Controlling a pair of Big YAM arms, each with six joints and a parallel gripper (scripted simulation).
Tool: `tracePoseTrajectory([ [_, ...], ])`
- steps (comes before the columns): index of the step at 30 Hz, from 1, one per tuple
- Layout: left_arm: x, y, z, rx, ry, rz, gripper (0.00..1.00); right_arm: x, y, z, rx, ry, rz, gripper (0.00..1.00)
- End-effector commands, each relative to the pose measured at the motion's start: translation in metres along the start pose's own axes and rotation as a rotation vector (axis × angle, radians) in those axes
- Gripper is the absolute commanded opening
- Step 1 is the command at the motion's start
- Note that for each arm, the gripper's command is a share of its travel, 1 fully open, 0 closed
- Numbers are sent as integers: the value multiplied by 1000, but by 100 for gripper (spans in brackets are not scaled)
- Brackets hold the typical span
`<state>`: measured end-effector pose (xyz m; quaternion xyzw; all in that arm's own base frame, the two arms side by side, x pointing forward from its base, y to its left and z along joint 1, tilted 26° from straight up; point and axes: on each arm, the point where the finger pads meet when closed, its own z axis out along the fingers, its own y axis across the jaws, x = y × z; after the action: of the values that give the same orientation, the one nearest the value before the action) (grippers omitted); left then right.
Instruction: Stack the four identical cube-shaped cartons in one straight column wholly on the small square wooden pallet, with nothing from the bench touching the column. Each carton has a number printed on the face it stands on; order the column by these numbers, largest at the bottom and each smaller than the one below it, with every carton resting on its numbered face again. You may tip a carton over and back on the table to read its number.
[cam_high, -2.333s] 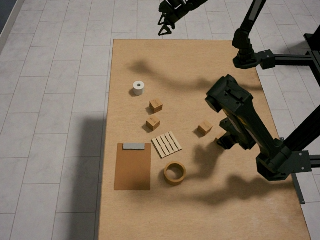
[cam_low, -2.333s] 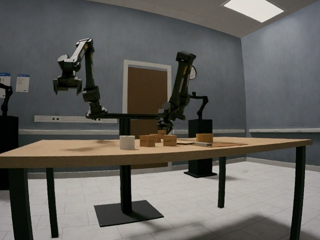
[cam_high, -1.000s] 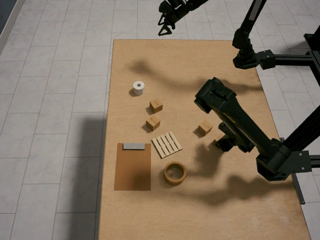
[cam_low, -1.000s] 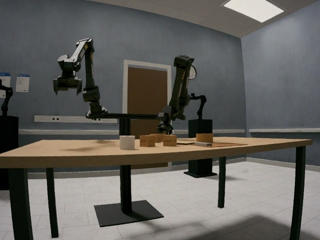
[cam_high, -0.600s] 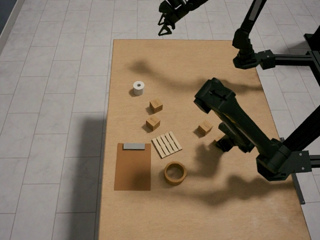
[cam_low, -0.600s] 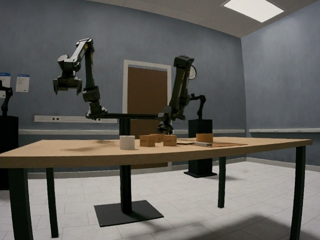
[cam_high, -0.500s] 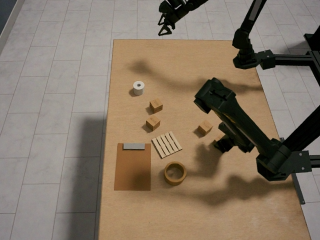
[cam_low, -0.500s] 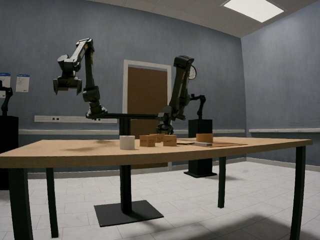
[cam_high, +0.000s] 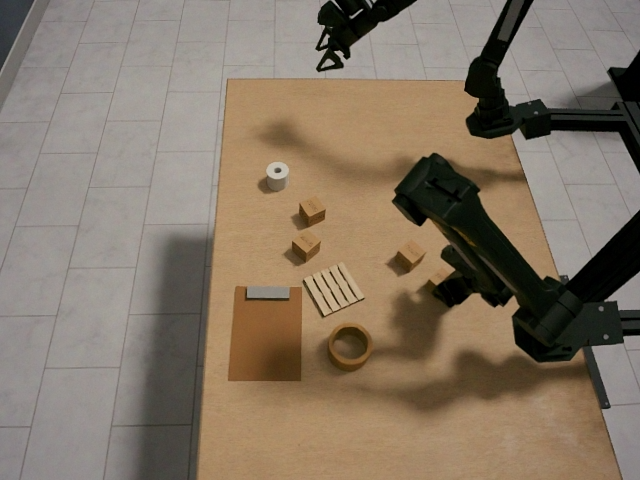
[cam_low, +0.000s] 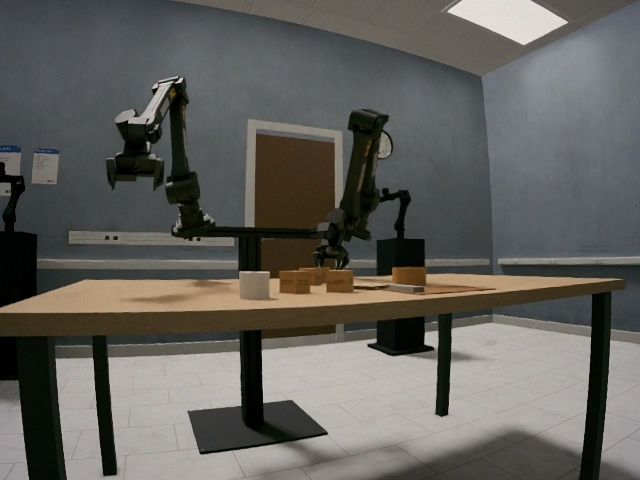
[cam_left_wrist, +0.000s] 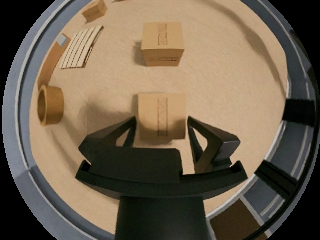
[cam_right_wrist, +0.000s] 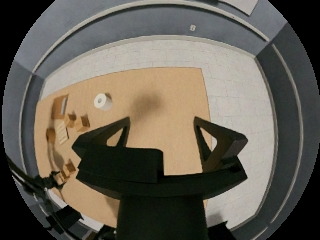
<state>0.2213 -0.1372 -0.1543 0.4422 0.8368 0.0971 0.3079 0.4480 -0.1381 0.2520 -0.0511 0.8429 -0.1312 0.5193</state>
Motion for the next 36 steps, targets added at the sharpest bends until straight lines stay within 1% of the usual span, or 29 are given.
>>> tracePoseTrajectory([
  [1, 6, -3, -17, 10, 10, 2, 79, -16, -4, -2, 8, -28, -15, 100],
  [2, 6, -3, -19, 10, 10, 2, 79, -16, -4, -2, 8, -28, -15, 100],
  [4, 7, -3, -22, 10, 10, 2, 100, -16, -4, -2, 8, -28, -15, 100],
  [7, 8, -2, -34, 9, 10, 2, 100, -16, -4, -2, 8, -28, -15, 100],
  [11, 8, -1, -59, 3, 8, -1, 100, -16, -4, -2, 8, -28, -15, 100],
  [13, 8, -1, -59, 3, 8, -1, 100, -16, -4, -2, 8, -28, -15, 100],
  [15, 9, -1, -69, 2, 8, -1, 100, -16, -4, -2, 8, -28, -15, 100],
  [20, -2, -1, -65, -2, -11, -9, 100, -16, -4, -2, 8, -28, -15, 100],
  [23, -3, -1, -64, -3, -13, -10, 100, -16, -4, -2, 8, -28, -15, 100],
  [25, -8, 0, -62, -7, -15, -2, 79, -16, -4, -2, 8, -28, -15, 100],
  [28, -29, 1, -46, -11, -29, -2, 79, -16, -4, -2, 8, -28, -15, 100],
  [30, -29, 1, -46, -11, -29, -2, 79, -16, -4, -2, 8, -28, -15, 100],
  [31, -35, 0, -39, -9, -23, 17, 79, -16, -4, -2, 8, -28, -15, 100],
  [33, -64, 3, -21, -12, -42, 19, 79, -16, -4, -2, 8, -28, -15, 100],
  [35, -113, 15, 1, -21, -80, 6, 79, -16, -4, -2, 8, -28, -15, 100],
  [36, -131, 22, 13, -23, -82, 1, 79, -16, -4, -2, 8, -28, -15, 100],
])
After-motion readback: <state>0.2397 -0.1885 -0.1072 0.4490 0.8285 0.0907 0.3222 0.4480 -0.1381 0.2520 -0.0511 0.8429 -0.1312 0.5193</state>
